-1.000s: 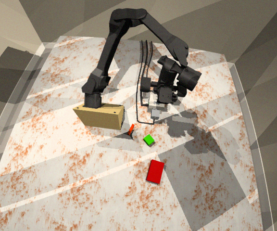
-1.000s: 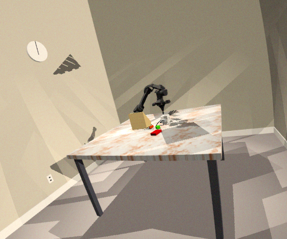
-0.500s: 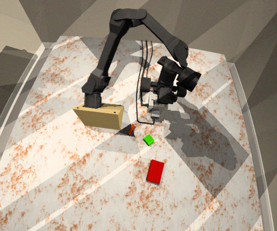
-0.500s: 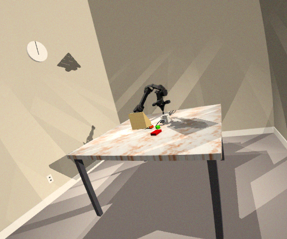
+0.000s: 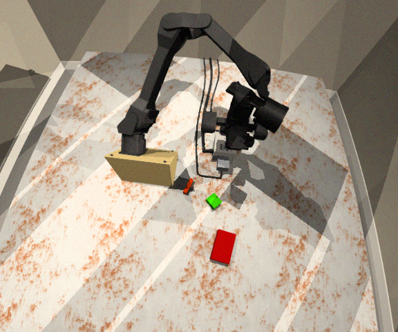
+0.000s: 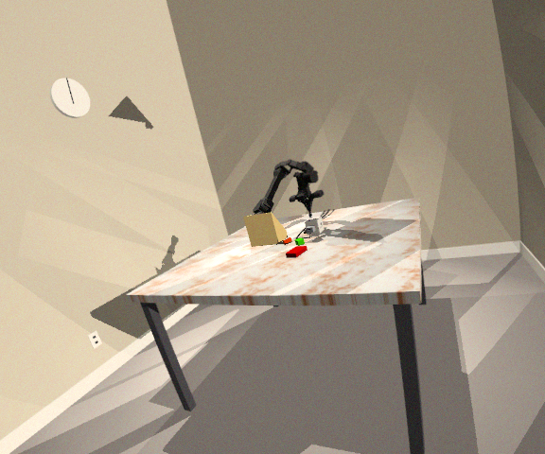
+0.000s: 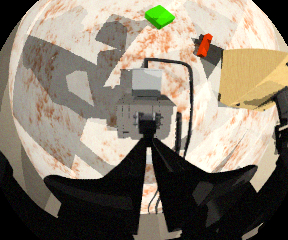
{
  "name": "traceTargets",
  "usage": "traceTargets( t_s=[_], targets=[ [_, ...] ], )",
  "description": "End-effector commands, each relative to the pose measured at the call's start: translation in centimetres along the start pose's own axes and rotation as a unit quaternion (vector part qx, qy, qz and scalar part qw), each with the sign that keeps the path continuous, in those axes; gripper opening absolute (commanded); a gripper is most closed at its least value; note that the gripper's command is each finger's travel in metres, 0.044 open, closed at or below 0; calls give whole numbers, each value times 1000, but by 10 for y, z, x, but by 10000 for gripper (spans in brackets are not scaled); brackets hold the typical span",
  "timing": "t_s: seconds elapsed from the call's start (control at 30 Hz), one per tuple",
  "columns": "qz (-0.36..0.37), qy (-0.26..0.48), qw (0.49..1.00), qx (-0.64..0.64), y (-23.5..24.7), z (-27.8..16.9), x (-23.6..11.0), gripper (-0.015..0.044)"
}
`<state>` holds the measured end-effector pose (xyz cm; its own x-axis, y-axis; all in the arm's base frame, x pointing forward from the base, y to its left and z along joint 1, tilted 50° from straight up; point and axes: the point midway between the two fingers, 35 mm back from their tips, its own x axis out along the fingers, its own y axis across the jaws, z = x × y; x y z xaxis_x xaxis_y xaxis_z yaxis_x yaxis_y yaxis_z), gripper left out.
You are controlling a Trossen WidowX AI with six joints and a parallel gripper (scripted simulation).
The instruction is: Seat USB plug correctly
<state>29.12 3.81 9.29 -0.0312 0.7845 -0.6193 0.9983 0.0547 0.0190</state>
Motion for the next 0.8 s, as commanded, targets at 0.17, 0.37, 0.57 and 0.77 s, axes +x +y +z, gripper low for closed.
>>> traceTargets(
  t_s=[0.17, 0.37, 0.57, 0.77],
  targets=[
    [0, 7, 1000, 0, 0, -1, 1, 0],
    [0, 10, 1000, 0, 0, -2, 2, 0],
    [0, 13, 1000, 0, 0, -2, 3, 0],
    [0, 16, 1000, 1, -1, -3, 4, 0]
  ],
)
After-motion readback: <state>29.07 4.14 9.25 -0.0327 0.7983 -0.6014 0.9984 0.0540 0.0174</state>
